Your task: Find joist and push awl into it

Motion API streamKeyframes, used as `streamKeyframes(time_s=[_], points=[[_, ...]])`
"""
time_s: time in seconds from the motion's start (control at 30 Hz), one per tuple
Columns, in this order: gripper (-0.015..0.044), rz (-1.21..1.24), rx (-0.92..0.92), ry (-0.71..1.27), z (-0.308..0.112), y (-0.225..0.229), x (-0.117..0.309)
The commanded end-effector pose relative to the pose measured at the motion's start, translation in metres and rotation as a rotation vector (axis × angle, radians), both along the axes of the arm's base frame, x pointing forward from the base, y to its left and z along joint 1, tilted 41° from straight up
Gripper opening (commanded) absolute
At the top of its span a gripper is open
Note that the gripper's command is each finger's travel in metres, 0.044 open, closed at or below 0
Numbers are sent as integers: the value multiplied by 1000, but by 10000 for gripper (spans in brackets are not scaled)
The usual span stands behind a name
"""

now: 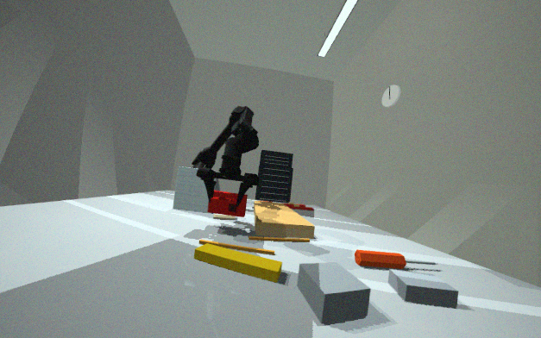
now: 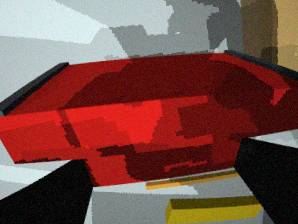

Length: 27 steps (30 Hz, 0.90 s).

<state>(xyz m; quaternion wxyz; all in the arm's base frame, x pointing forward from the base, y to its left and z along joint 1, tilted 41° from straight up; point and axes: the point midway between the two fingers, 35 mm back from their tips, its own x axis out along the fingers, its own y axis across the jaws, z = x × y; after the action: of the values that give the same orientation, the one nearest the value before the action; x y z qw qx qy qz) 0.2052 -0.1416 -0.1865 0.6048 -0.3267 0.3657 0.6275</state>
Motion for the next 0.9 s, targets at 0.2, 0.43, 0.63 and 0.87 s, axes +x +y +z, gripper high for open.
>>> streamKeyframes(time_s=[0.2, 0.43, 0.63, 0.87], points=[[0, -2, -48, 4, 1, 1, -1], [0, 2, -78, 6, 1, 2, -1], [0, 5, -113, 8, 1, 3, -1], [0, 8, -153, 8, 2, 5, -1]])
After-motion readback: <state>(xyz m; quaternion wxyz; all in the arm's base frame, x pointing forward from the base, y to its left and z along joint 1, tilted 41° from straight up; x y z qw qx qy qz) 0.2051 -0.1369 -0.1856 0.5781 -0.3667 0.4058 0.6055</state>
